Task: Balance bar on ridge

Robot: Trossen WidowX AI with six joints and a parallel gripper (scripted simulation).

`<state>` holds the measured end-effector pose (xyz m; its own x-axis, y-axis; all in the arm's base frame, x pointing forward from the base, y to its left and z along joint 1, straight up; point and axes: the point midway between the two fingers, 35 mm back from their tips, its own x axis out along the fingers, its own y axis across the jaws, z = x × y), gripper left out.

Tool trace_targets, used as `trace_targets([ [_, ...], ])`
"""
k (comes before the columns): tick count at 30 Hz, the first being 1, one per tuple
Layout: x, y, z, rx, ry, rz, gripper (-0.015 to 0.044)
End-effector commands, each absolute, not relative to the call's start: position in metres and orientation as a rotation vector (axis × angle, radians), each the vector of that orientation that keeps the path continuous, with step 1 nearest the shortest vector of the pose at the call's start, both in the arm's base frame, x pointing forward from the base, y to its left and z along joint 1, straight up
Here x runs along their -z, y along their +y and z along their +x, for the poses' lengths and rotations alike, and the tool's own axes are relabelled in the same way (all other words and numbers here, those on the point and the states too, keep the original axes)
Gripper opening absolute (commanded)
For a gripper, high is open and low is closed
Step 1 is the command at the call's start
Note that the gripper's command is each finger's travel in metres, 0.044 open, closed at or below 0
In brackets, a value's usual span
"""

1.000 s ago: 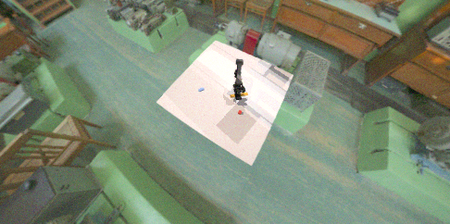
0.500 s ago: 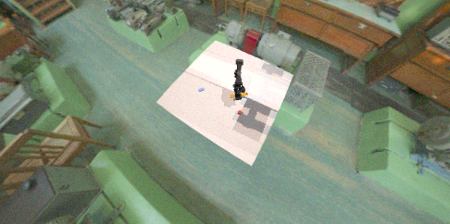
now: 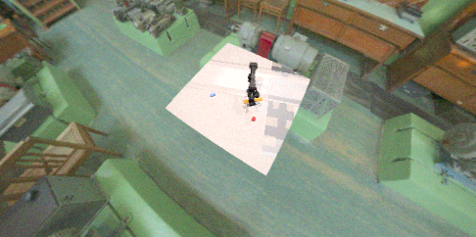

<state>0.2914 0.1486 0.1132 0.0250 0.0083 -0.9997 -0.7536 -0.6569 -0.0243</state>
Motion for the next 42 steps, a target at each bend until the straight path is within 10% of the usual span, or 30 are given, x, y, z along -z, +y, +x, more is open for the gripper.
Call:
trace_targets([
  [1,-0.113,0.149,0.291,-1.691,0.761,-1.727,0.0172],
  [19,-0.113,0.149,0.291,-1.691,0.761,-1.727,0.0185],
  [29,-0.113,0.149,0.291,-1.691,0.761,-1.727,0.044],
  [42,-0.211,0.147,0.289,-1.682,0.752,-1.731,0.044],
])
